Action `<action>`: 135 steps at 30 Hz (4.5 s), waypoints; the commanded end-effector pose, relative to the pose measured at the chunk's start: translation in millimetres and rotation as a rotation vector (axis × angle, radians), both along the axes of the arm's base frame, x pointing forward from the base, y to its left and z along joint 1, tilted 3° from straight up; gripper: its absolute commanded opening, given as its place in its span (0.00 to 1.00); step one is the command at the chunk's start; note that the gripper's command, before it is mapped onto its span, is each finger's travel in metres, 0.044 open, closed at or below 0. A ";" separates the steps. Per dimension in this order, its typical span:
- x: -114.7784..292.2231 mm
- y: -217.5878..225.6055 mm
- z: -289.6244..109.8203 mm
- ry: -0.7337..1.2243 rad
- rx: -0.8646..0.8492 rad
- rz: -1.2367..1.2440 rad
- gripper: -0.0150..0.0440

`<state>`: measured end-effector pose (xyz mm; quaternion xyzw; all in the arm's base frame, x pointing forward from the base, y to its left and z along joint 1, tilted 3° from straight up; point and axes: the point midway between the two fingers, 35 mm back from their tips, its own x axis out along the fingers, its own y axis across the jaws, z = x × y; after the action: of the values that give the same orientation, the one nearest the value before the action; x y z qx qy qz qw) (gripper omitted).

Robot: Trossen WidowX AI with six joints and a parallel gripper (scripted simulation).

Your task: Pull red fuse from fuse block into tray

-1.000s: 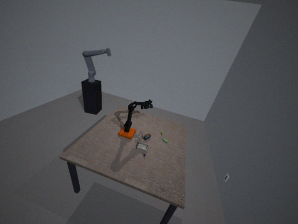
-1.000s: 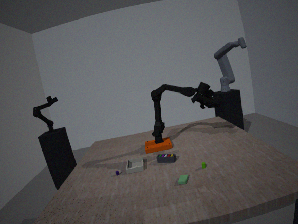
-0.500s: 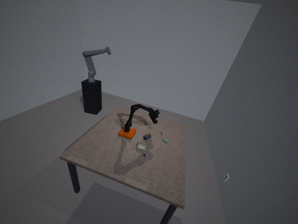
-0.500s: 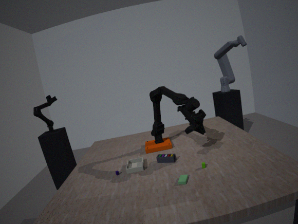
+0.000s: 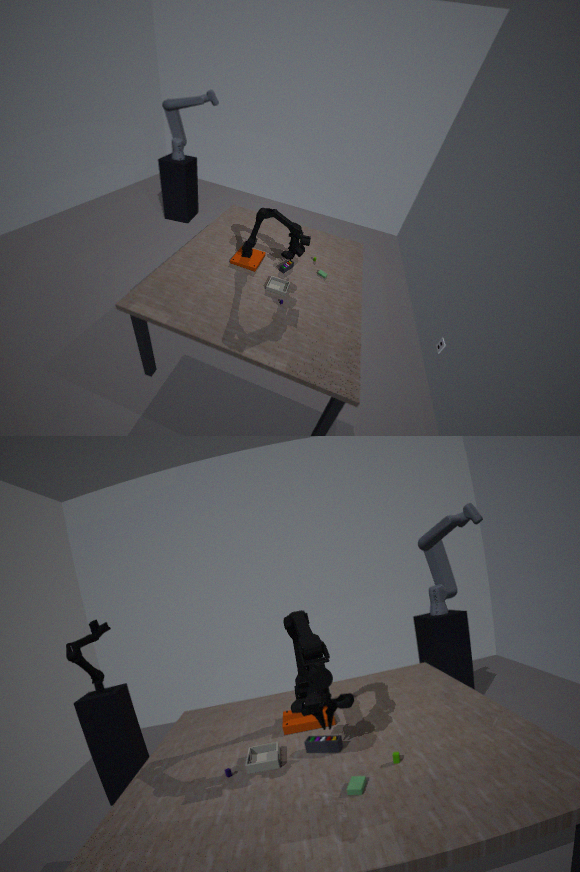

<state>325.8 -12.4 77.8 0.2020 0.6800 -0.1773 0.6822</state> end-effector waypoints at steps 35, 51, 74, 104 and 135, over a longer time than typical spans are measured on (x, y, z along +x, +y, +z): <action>-9.2 -0.8 -30.6 0.026 -0.013 -0.045 0.37; -9.4 -0.8 -32.9 0.026 -0.013 -0.045 0.37; -9.8 -0.1 -40.7 0.027 -0.009 -0.040 0.27; -8.9 -0.5 -28.8 0.027 -0.010 -0.042 0.25; -8.5 -0.9 -13.6 0.027 -0.012 -0.043 0.25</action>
<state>316.4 -12.7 60.7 0.2098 0.6858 -0.1974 0.6683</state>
